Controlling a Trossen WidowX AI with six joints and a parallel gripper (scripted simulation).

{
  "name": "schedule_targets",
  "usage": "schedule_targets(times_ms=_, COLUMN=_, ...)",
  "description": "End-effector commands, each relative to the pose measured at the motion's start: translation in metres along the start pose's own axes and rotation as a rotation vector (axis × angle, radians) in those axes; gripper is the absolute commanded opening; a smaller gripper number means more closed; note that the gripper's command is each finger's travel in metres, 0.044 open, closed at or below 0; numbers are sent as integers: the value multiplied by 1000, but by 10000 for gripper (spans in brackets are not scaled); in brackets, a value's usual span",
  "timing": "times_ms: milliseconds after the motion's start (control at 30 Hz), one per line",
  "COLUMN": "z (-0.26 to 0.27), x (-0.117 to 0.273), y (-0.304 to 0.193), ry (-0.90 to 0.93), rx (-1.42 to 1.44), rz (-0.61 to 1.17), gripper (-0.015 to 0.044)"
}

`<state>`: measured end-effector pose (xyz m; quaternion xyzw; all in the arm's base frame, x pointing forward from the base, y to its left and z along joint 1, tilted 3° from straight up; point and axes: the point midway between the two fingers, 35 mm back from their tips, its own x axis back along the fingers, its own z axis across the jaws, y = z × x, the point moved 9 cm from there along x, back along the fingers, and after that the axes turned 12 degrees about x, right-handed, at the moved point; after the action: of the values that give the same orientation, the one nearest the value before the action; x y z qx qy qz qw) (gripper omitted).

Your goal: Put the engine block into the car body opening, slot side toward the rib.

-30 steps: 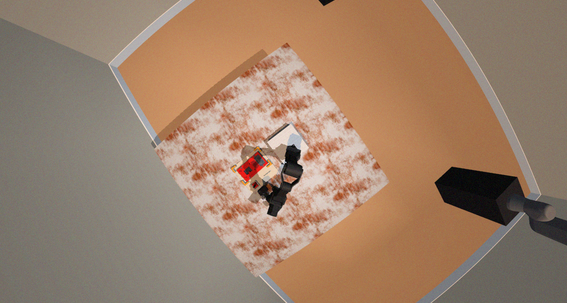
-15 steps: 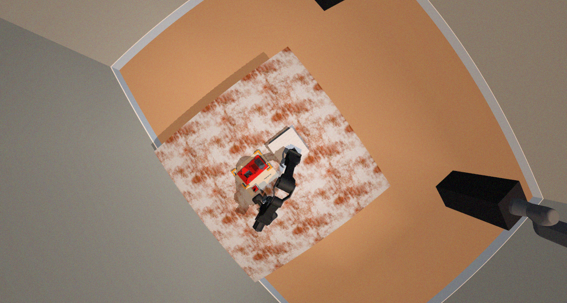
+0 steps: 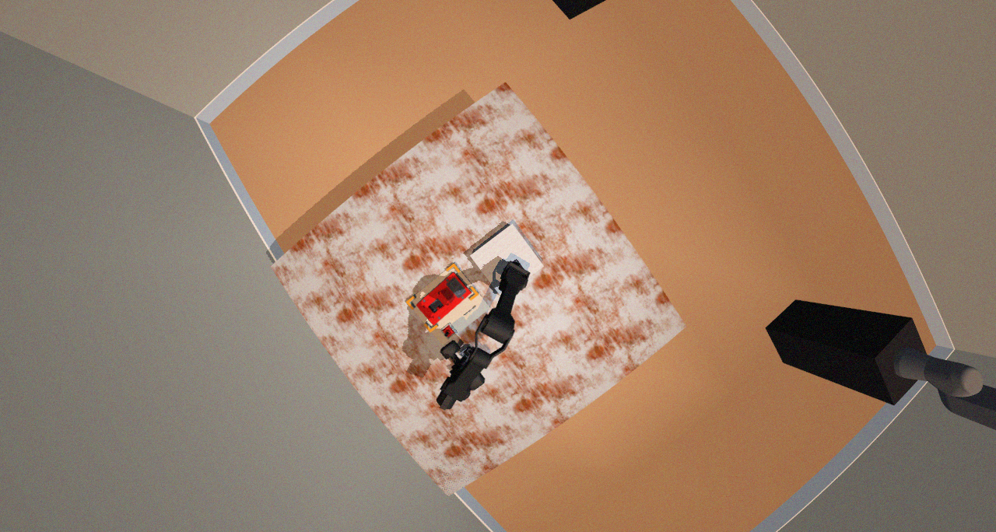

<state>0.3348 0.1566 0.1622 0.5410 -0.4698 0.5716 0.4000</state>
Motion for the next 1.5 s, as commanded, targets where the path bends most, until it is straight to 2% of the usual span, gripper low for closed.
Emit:
schedule_targets(times_ms=0, z=1, x=-15, y=3, ry=-2, rx=5, rz=-16, gripper=440)
schedule_targets(times_ms=967, z=0, x=-44, y=3, ry=-2, rx=5, rz=-16, gripper=440)
schedule_targets(times_ms=1333, z=0, x=-44, y=3, ry=-2, rx=5, rz=-16, gripper=151)
schedule_targets(times_ms=1467, z=0, x=-44, y=3, ry=-2, rx=5, rz=-16, gripper=125)
